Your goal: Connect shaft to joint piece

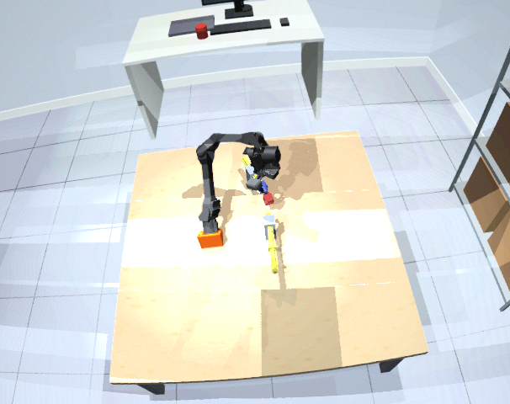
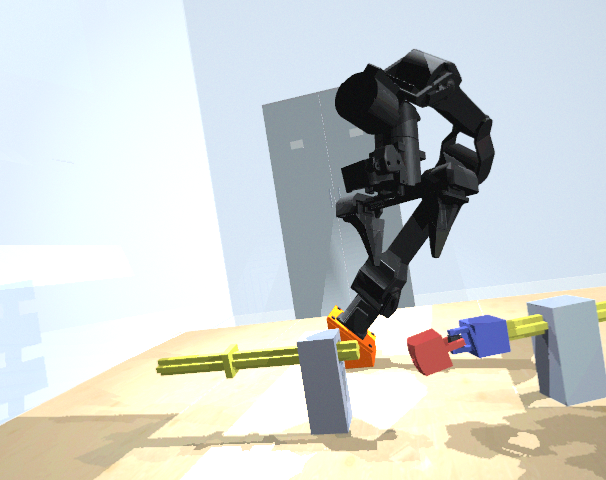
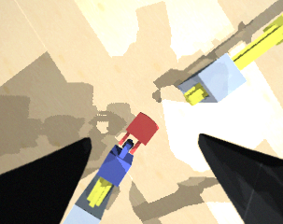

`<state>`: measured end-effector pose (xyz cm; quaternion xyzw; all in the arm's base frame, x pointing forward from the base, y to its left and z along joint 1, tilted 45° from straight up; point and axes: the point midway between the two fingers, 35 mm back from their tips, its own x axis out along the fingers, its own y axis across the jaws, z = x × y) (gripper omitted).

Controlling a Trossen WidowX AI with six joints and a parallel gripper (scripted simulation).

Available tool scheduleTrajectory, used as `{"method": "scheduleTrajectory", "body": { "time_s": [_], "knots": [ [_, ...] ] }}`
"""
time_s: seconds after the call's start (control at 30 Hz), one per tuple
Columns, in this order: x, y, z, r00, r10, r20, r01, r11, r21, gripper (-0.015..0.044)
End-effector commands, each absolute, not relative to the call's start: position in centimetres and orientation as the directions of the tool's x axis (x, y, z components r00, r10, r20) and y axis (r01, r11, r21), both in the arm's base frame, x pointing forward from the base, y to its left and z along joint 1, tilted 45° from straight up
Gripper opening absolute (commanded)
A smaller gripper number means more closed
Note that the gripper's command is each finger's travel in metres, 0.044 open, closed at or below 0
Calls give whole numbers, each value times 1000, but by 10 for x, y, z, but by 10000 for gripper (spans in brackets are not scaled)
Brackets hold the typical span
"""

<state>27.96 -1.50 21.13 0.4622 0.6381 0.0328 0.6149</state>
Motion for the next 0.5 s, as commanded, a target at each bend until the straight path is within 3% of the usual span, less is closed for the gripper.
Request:
{"method": "scheduleTrajectory", "body": {
  "time_s": [0.0, 0.47],
  "knots": [
    [277, -22, 220, 200, 619, -760, 496, 605, 623, 440],
    [294, -31, 162, 47, 693, -720, 519, 598, 610, 440]
  ]
}}
